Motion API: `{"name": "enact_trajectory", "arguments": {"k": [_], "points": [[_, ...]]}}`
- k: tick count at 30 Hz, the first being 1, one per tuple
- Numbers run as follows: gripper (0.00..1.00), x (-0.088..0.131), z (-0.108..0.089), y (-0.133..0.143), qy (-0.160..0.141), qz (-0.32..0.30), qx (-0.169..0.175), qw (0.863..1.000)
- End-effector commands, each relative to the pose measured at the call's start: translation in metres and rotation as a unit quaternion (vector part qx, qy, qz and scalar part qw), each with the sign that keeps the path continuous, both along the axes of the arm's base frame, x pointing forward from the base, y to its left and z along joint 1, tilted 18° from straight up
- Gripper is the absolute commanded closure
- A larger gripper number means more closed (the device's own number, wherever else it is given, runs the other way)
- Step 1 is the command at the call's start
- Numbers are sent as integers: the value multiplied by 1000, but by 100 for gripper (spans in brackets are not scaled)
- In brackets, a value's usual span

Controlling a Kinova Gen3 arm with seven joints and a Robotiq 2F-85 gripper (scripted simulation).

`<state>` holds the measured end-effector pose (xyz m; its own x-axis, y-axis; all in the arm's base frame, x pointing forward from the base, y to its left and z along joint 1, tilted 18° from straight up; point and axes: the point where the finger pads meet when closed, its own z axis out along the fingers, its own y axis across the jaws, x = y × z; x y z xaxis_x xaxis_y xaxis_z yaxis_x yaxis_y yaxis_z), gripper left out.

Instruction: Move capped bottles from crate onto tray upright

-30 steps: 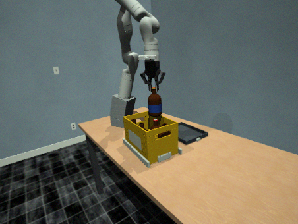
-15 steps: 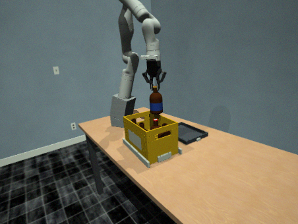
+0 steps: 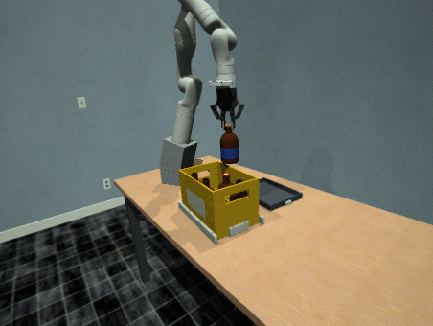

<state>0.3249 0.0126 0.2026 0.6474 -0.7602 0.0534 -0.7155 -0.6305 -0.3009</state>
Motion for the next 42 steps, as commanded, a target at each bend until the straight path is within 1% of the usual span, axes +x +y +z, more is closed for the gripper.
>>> {"name": "enact_trajectory", "arguments": {"k": [1,12,15,29,32,42], "points": [[100,0,1,5,-1,2,-2,1000],[100,-3,4,27,-1,0,-6,1000],[100,-3,4,27,-1,-3,-2,1000],[100,-5,7,55,-1,0,-6,1000],[100,-5,7,54,-1,-5,-3,1000],[100,-6,9,74,-1,-1,-5,1000]]}}
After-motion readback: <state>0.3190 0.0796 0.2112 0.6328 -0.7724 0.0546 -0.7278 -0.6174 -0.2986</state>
